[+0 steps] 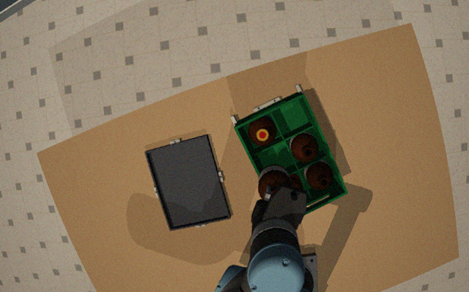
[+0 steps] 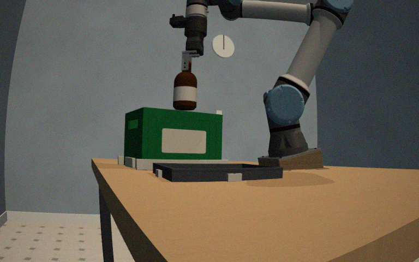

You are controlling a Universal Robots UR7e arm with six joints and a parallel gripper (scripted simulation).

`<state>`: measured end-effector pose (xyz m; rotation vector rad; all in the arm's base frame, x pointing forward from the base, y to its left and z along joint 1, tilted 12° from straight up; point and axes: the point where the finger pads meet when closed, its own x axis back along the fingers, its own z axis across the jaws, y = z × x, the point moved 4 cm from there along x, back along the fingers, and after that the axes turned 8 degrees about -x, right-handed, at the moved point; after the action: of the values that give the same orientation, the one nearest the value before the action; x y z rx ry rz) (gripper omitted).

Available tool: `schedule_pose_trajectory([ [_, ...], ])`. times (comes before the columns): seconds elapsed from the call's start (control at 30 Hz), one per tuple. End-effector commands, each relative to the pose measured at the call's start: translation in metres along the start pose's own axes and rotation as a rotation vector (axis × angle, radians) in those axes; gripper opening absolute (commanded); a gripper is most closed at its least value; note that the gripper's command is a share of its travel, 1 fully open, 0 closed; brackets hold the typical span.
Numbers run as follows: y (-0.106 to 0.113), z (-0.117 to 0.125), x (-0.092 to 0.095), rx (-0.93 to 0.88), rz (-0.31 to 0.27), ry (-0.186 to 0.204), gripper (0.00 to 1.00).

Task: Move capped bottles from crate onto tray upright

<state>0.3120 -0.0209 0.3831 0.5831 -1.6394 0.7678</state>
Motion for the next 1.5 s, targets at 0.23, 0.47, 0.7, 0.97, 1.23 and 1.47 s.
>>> schedule_pose_trajectory([
  [0.23,0.021,0.000,0.000,0.000,0.001,0.000,0.00],
  [0.47,0.040,-0.001,0.000,0.000,0.001,0.000,0.00],
  [0.7,0.056,-0.002,0.001,0.000,0.001,0.000,0.00],
  [0.97,0.063,-0.010,0.001,0.000,0.001,-0.001,0.00],
  [1.23,0.076,-0.020,0.001,0.000,0.001,0.000,0.00],
  [1.47,0.081,-0.025,0.001,0.000,0.001,-0.002,0.00],
])
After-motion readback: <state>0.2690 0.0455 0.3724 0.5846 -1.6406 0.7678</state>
